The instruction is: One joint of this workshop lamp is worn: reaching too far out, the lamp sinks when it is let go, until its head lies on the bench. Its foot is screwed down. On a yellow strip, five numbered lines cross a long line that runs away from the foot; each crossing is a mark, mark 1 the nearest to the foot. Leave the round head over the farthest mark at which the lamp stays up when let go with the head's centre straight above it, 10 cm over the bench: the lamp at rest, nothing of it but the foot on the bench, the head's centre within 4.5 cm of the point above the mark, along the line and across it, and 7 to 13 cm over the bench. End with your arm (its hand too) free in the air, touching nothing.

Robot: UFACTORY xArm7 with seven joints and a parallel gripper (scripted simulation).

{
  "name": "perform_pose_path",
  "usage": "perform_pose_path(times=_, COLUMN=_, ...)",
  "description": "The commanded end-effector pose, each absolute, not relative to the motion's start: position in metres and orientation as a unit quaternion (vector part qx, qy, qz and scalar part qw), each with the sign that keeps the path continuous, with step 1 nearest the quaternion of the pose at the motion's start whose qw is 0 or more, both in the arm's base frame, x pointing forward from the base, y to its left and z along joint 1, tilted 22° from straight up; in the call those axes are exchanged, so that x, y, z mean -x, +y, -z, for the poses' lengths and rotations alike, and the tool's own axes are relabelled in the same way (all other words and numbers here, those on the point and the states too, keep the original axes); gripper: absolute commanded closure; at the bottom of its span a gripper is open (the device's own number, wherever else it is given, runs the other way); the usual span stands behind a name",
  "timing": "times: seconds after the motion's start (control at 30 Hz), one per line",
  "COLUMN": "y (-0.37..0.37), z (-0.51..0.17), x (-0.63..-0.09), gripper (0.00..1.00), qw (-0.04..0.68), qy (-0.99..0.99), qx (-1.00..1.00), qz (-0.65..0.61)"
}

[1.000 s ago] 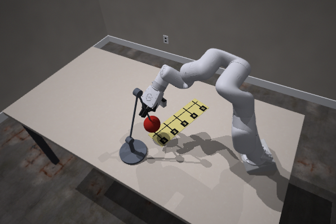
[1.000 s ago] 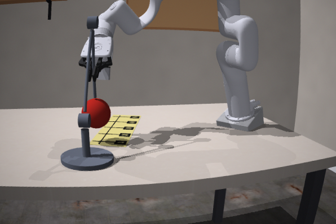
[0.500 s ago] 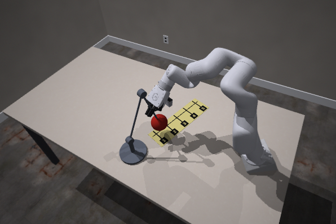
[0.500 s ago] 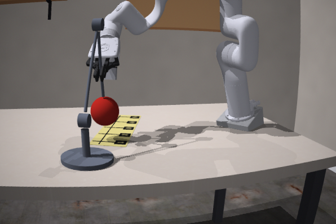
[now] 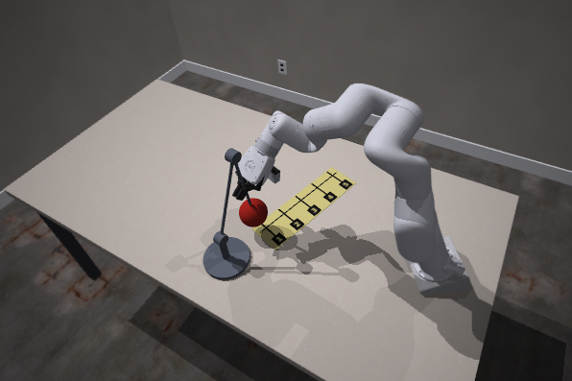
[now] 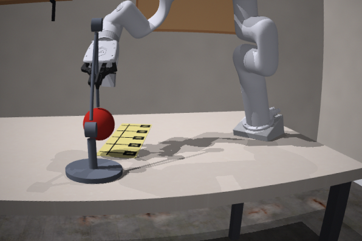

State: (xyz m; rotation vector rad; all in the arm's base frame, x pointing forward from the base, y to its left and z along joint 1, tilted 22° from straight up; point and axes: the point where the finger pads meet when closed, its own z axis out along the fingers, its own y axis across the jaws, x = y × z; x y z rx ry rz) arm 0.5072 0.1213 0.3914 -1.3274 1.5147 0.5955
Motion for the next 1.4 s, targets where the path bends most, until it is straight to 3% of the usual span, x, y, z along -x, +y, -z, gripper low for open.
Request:
perform_pose_path(times=0.0, y=0.120, z=-0.387, x=-0.496, gripper=1.00, qw=0.495, qy=0.622, qx=0.553, qz=-0.251)
perform_pose_path(times=0.43, y=0.093, z=-0.374, x=-0.464, gripper=1.00, qw=0.495, qy=0.622, qx=0.553, qz=-0.251)
perform_pose_path(times=1.0, y=0.125, z=-0.393, x=-0.511, gripper=1.00, qw=0.495, qy=0.622, qx=0.553, qz=-0.251)
perform_pose_path(times=1.37, y=0.100, z=-0.380, x=-0.475, gripper=1.00, qw=0.495, qy=0.622, qx=0.553, qz=-0.251)
